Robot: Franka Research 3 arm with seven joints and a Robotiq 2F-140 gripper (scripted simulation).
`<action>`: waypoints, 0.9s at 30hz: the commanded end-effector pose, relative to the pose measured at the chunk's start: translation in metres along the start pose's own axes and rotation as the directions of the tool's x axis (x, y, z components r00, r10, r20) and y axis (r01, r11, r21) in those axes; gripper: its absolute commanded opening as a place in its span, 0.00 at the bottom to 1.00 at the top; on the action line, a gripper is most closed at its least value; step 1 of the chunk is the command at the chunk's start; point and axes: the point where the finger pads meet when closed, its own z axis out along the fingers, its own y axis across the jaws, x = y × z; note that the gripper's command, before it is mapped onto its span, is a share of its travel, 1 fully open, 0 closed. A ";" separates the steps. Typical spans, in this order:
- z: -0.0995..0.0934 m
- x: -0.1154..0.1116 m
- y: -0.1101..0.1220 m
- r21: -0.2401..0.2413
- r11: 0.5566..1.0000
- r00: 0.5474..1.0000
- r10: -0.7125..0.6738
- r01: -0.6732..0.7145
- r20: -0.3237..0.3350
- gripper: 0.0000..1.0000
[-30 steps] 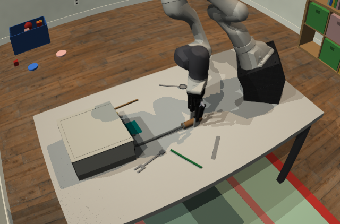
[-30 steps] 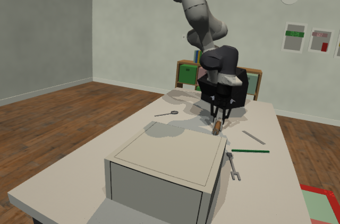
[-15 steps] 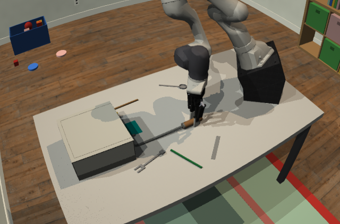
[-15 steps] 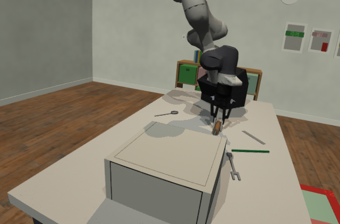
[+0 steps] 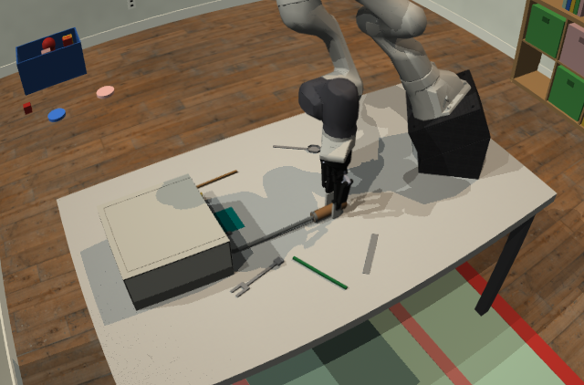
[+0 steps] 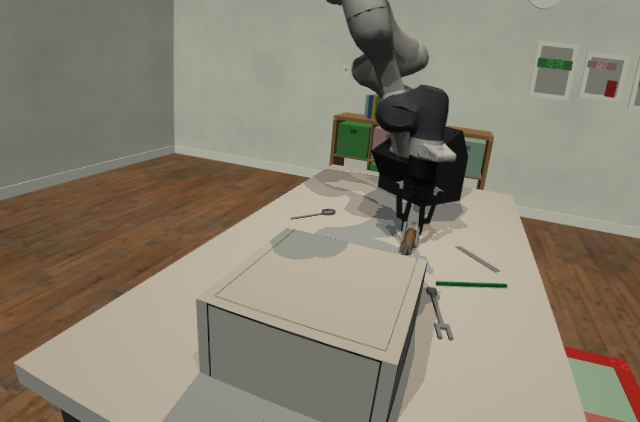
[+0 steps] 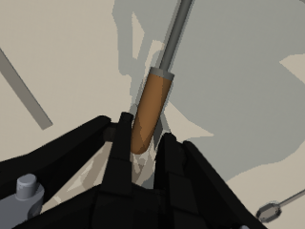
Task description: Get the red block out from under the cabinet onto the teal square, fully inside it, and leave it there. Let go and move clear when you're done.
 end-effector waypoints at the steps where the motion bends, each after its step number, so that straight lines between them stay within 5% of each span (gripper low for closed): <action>1: 0.000 0.003 -0.001 0.006 1.000 1.000 -0.010 0.010 0.002 0.00; 27: 0.000 0.048 -0.001 0.006 1.000 1.000 -0.011 0.011 0.002 0.00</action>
